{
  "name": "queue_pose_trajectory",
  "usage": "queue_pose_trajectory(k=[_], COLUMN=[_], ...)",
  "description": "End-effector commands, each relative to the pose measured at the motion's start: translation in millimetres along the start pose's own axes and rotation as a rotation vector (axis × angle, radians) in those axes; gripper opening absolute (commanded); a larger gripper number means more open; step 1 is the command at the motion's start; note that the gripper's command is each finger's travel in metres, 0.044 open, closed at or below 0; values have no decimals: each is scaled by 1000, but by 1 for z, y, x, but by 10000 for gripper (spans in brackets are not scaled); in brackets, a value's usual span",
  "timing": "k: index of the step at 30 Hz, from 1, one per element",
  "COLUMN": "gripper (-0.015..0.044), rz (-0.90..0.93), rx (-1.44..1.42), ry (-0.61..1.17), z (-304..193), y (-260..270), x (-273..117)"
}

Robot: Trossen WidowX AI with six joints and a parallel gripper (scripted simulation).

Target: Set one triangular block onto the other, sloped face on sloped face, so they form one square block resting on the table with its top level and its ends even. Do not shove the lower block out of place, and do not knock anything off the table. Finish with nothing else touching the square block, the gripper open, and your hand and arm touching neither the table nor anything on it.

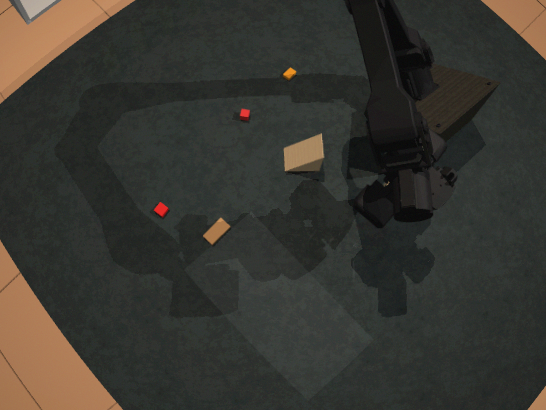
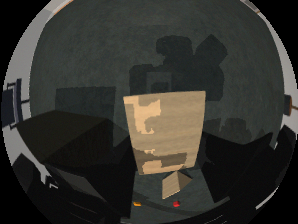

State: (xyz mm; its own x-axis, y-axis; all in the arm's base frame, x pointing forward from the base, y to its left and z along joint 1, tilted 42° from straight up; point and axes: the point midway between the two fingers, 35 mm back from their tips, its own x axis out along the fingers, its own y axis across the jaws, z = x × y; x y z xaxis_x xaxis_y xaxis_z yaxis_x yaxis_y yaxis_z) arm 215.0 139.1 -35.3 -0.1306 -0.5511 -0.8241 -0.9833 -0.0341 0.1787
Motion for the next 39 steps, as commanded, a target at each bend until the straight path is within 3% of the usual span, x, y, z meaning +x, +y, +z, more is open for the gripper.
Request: queue_pose_trajectory(k=[1,21,39], gripper=[0,0,0], rz=[-18,-61,-73], rx=[-148,-794,-766], ry=[35,182,170], z=[1,6,-17], y=[0,0,-16], x=[0,-5,-21])
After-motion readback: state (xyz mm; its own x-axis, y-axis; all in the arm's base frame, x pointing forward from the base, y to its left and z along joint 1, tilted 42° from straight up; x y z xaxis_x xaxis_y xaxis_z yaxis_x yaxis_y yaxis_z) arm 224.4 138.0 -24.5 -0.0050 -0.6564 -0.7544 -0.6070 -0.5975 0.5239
